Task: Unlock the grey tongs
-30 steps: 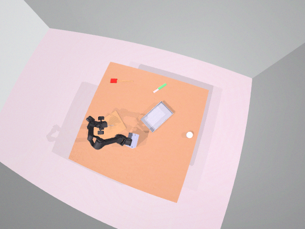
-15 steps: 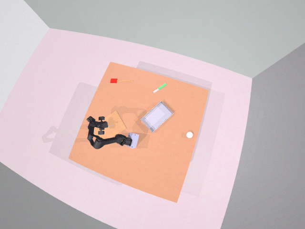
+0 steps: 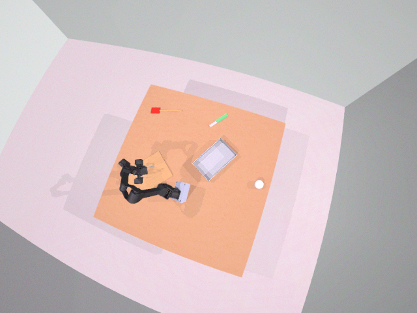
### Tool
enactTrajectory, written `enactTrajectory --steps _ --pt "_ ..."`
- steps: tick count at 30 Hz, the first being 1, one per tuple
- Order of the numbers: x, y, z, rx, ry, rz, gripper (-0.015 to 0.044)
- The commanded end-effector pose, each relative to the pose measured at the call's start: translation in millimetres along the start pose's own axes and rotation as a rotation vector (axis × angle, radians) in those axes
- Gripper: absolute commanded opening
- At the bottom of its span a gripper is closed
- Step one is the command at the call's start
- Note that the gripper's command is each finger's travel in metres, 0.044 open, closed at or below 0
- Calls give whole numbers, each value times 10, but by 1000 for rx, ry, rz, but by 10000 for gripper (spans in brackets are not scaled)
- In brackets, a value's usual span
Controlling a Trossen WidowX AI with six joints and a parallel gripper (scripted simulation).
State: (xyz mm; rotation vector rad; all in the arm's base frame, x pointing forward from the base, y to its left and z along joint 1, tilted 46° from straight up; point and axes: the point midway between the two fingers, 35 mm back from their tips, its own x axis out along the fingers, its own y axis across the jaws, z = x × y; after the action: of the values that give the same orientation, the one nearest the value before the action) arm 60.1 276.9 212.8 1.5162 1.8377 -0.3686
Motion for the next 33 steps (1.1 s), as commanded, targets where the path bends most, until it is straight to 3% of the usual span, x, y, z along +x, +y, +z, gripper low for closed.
enactTrajectory --steps 1,6,20,33 --pt "-1 -1 0 0 0 0 440" --pt "-42 27 -166 0 -1 -1 440" --pt "-360 25 -1450 7 14 3 440" --pt "-868 -7 -1410 -4 27 4 440"
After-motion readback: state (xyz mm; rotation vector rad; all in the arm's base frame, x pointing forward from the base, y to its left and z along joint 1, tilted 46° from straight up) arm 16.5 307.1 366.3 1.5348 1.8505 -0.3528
